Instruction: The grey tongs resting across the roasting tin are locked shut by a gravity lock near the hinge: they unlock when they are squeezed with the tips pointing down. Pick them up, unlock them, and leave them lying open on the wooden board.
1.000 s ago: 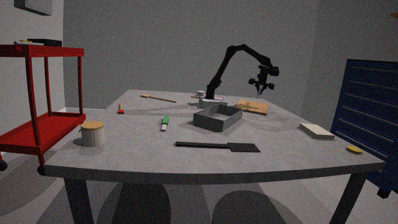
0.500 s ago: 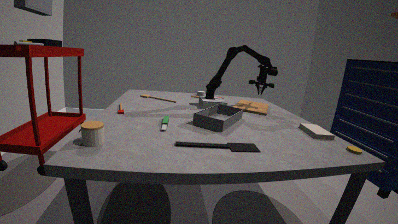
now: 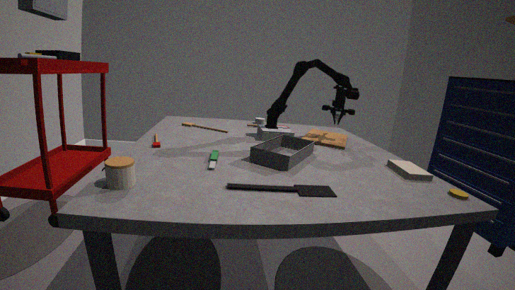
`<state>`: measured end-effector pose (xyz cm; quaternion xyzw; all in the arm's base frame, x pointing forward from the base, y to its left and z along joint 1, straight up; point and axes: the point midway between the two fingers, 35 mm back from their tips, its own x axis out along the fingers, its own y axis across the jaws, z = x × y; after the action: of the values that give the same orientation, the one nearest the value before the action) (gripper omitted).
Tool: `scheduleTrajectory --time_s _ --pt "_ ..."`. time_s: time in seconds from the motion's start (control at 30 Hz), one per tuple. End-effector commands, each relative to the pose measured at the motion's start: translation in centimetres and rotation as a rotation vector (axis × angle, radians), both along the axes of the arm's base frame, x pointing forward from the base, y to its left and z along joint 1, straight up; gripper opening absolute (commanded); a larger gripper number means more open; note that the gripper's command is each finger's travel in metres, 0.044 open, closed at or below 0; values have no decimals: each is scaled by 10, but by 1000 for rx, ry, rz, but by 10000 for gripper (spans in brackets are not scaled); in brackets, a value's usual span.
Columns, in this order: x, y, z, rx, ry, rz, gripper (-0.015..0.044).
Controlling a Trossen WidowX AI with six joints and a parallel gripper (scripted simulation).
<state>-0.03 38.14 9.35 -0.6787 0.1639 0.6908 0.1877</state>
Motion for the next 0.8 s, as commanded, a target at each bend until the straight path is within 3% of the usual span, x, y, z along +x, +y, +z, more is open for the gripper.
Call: scheduleTrajectory --time_s 0.0,0.77 --pt "0 1 -7 3 -3 -5 -150" --pt "0 2 -45 2 -3 -4 -150"
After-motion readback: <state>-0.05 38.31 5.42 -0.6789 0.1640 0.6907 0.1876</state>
